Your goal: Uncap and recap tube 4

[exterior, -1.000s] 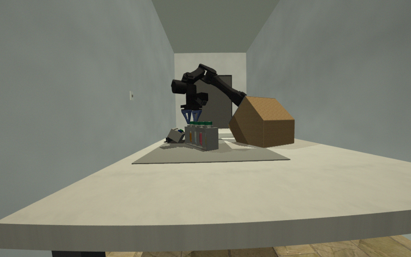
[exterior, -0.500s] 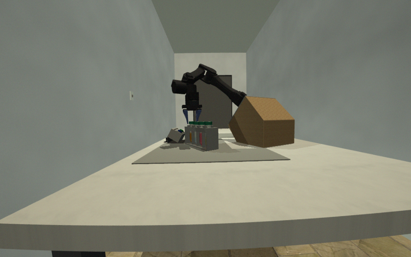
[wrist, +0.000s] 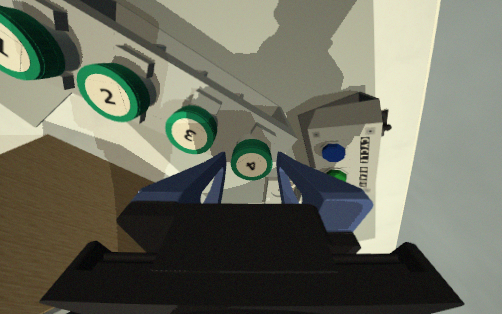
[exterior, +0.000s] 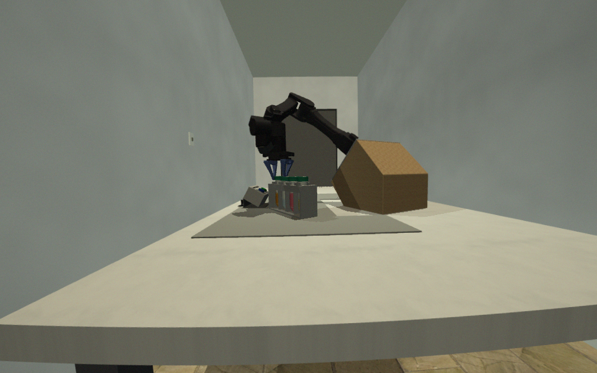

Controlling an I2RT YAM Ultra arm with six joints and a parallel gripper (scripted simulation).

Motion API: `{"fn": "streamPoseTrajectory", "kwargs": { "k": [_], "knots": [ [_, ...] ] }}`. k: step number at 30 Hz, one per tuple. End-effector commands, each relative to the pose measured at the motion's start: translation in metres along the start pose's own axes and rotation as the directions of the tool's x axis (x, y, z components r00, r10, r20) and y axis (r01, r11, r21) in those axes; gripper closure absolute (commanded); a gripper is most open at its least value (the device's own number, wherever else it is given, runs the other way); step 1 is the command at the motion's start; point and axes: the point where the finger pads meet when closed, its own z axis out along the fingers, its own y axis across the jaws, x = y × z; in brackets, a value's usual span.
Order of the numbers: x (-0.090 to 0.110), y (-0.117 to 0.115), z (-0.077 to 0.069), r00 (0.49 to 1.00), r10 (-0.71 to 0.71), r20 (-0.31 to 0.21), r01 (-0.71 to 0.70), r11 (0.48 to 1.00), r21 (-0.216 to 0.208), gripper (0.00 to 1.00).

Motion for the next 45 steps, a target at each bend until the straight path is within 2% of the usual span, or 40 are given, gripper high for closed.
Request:
{"fn": "streamPoseTrajectory", "kwargs": {
  "k": [1,4,7,9,11,12,13,14,15,16,19,20,21,24,26,27,28,29,30,31,33,34,35,36,37,38,39,41,42,45],
  "knots": [
    [-0.01,-0.0085,-0.0158,0.961,0.274,0.048,-0.275,0.961,0.013,0.51],
    [-0.0102,-0.0087,-0.0158,0.911,0.409,0.047,-0.41,0.912,0.006,0.51],
    [-0.0101,-0.0085,-0.0158,0.902,0.43,0.049,-0.43,0.903,0.005,0.51],
    [-0.0101,-0.0086,-0.0158,0.818,0.574,0.05,-0.574,0.819,-0.003,0.51],
    [-0.0102,-0.0086,-0.0158,0.767,0.64,0.05,-0.64,0.768,-0.007,0.51],
    [-0.0102,-0.0088,-0.0158,0.724,0.688,0.047,-0.688,0.725,-0.01,0.51],
    [-0.0102,-0.0086,-0.0158,0.711,0.701,0.049,-0.702,0.712,-0.011,0.51],
    [-0.0102,-0.0087,-0.0158,0.657,0.752,0.047,-0.752,0.659,-0.015,0.51],
    [-0.0101,-0.0086,-0.0158,0.65,0.758,0.047,-0.758,0.652,-0.015,0.51],
    [-0.0102,-0.0087,-0.0158,0.587,0.809,0.046,-0.809,0.588,-0.019,0.51],
    [-0.0106,-0.0074,-0.0144,0.464,0.885,0.038,-0.885,0.465,-0.022,0.51],
    [-0.0107,-0.0057,-0.0129,0.451,0.892,0.034,-0.892,0.452,-0.02,0.51],
    [-0.011,-0.0044,-0.0115,0.379,0.925,0.029,-0.925,0.38,-0.02,0.51],
    [-0.0111,-0.0027,-0.01,0.384,0.923,0.024,-0.923,0.385,-0.016,0.51],
    [-0.0105,-0.0076,-0.015,0.213,0.977,0.031,-0.976,0.214,-0.031,0.51],
    [-0.0115,-0.0084,-0.0151,0.155,0.987,0.029,-0.987,0.156,-0.034,0.51],
    [-0.0127,-0.0073,-0.0135,0.128,0.991,0.03,-0.991,0.129,-0.035,0.51],
    [-0.0128,-0.0075,-0.0136,0.06,0.998,0.027,-0.997,0.06,-0.037,0.51],
    [-0.0127,-0.0073,-0.0135,0.045,0.999,0.027,-0.998,0.046,-0.038,0.51],
    [-0.0126,-0.0074,-0.0136,-0.036,0.999,0.024,-0.999,-0.035,-0.04,0.51],
    [-0.0126,-0.0073,-0.0136,-0.121,0.992,0.02,-0.992,-0.12,-0.042,0.51],
    [-0.0126,-0.0074,-0.0136,-0.182,0.983,0.017,-0.983,-0.182,-0.041,0.51],
    [-0.0127,-0.0066,-0.013,-0.201,0.979,0.016,-0.979,-0.2,-0.041,0.51],
    [-0.0129,-0.0062,-0.0125,-0.276,0.961,0.013,-0.961,-0.275,-0.041,0.51],
    [-0.013,-0.0054,-0.0119,-0.279,0.96,0.012,-0.96,-0.278,-0.039,0.51],
    [-0.0132,-0.0049,-0.0115,-0.357,0.934,0.009,-0.934,-0.356,-0.039,0.51],
    [-0.0135,-0.0044,-0.011,-0.409,0.913,0.006,-0.912,-0.409,-0.036,0.51],
    [-0.0135,-0.0044,-0.011,-0.409,0.913,0.006,-0.912,-0.409,-0.036,0.51],
    [-0.0132,-0.0036,-0.0107,-0.503,0.865,0.002,-0.864,-0.502,-0.036,0.51],
    [-0.0118,-0.0037,-0.0123,-0.501,0.866,0.002,-0.865,-0.501,-0.034,0.51]
  ]
}}
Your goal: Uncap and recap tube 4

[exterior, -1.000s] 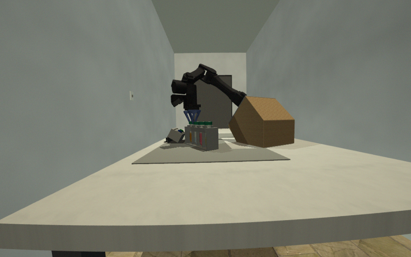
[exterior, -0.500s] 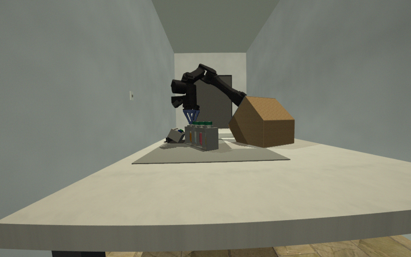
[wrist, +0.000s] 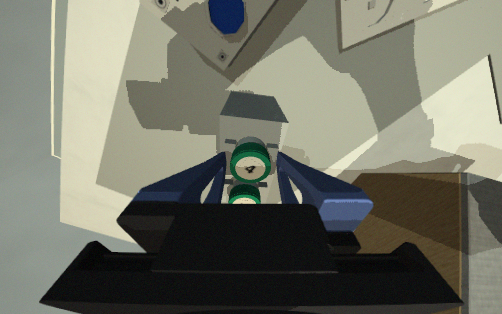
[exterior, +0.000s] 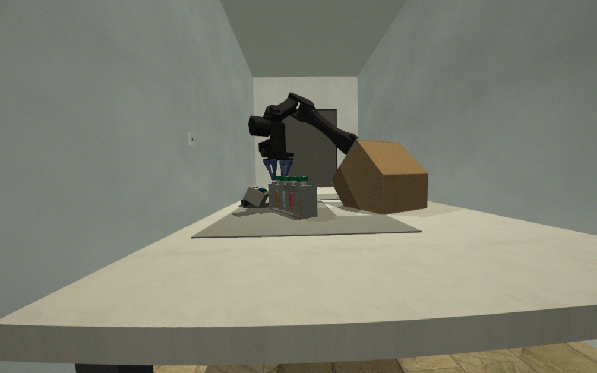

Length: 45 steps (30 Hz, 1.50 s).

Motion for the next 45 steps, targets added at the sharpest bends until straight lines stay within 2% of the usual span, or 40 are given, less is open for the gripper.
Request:
{"fn": "streamPoseTrajectory", "kwargs": {
  "k": [1,8,15,20,23,27,28,30,31,42,45],
  "knots": [
    [0.0,0.0108,-0.0139,0.994,0.111,0.003,-0.11,0.993,-0.037,0.51],
    [0.0034,0.0102,-0.0119,0.995,0.1,0.003,-0.1,0.995,-0.026,0.51],
    [-0.0006,0.0123,-0.0162,0.993,0.114,0.003,-0.114,0.993,-0.041,0.51],
    [0.0038,0.0113,-0.0125,0.995,0.098,0.004,-0.098,0.995,-0.024,0.51],
    [-0.0008,0.0129,-0.0179,0.994,0.111,0.003,-0.111,0.993,-0.038,0.51],
    [-0.0011,0.0129,-0.0182,0.994,0.112,0.003,-0.111,0.993,-0.038,0.51],
    [-0.0011,0.0129,-0.0182,0.994,0.112,0.003,-0.111,0.993,-0.038,1.0],
    [-0.0011,0.0129,-0.0182,0.994,0.112,0.003,-0.111,0.993,-0.038,1.0],
    [-0.0015,0.0168,-0.0184,0.992,0.125,0.003,-0.124,0.991,-0.053,1.0],
    [-0.0016,0.0164,-0.0183,0.992,0.123,0.004,-0.123,0.991,-0.051,1.0],
    [-0.0014,0.0159,-0.0182,0.999,-0.04,0.012,0.041,0.998,-0.047,1.0]
  ]
}}
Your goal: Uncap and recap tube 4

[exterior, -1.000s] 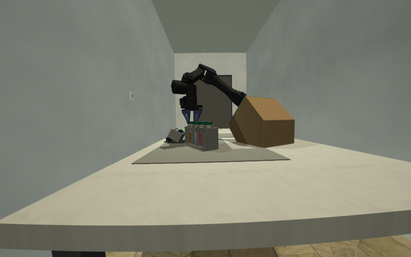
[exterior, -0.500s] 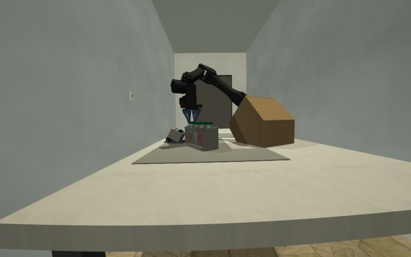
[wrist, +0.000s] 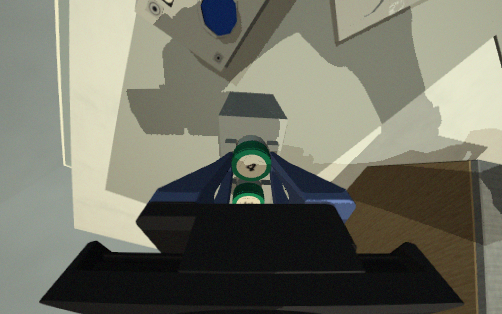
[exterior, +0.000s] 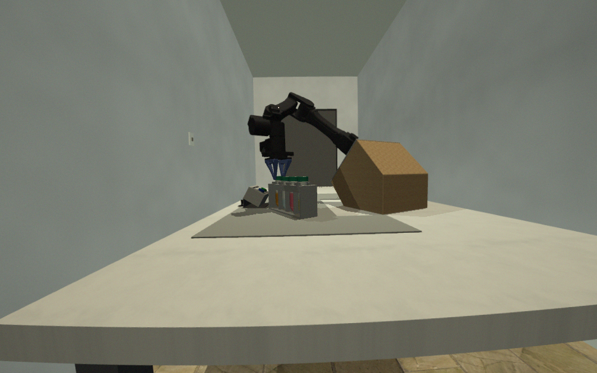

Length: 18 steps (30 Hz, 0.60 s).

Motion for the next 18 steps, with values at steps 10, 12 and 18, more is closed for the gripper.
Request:
{"fn": "streamPoseTrajectory", "kwargs": {
  "k": [10,12,18],
  "knots": [
    [-0.0013,0.0147,-0.0168,0.876,-0.481,0.034,0.482,0.875,-0.044,1.0],
    [-0.0013,0.0146,-0.0169,0.824,-0.566,0.038,0.567,0.823,-0.04,1.0],
    [-0.0013,0.0146,-0.0171,0.658,-0.752,0.046,0.753,0.657,-0.029,1.0]
  ]
}}
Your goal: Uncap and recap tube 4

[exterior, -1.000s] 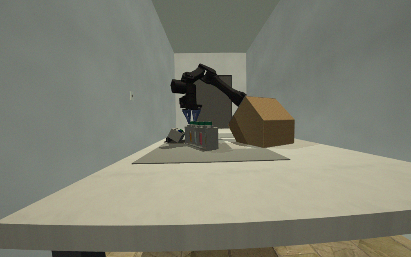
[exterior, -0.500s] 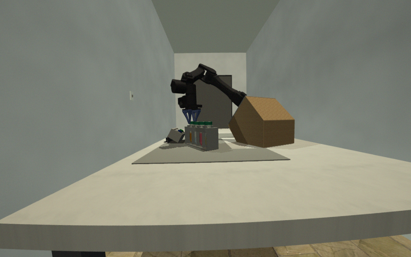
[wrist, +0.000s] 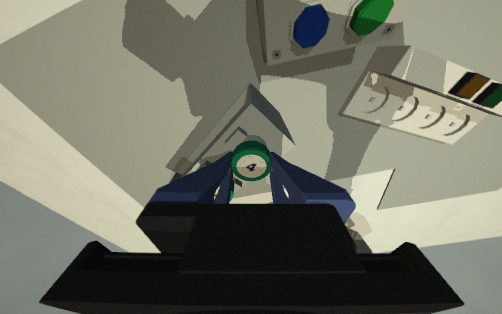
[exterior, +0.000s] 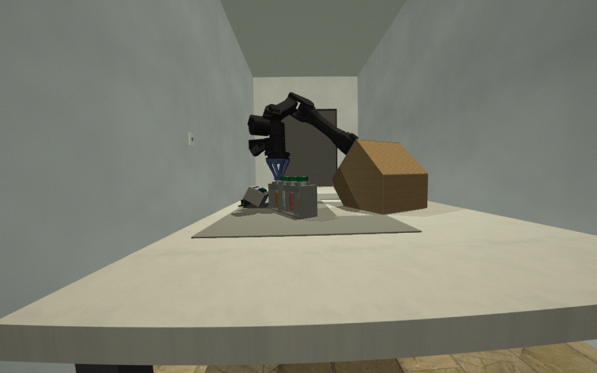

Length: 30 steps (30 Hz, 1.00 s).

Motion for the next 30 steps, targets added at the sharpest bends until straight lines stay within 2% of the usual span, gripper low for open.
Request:
{"fn": "streamPoseTrajectory", "kwargs": {
  "k": [1,4,8,12,16,18,23,30],
  "knots": [
    [-0.0102,0.0104,-0.0167,0.986,-0.163,0.045,0.164,0.986,-0.03,1.0],
    [-0.0101,0.0107,-0.0169,0.95,-0.308,0.048,0.309,0.951,-0.026,1.0],
    [-0.0101,0.0107,-0.017,0.87,-0.491,0.052,0.492,0.871,-0.016,1.0],
    [-0.0098,0.0109,-0.0172,0.755,-0.654,0.054,0.655,0.756,-0.007,1.0],
    [-0.0097,0.0107,-0.0173,0.609,-0.791,0.054,0.792,0.61,0.003,1.0],
    [-0.0097,0.0107,-0.0173,0.609,-0.791,0.054,0.792,0.61,0.003,1.0],
    [-0.0094,0.0107,-0.0175,0.394,-0.918,0.052,0.919,0.395,0.014,1.0],
    [-0.009,0.0103,-0.0177,0.053,-0.998,0.042,0.998,0.055,0.03,1.0]
  ]
}}
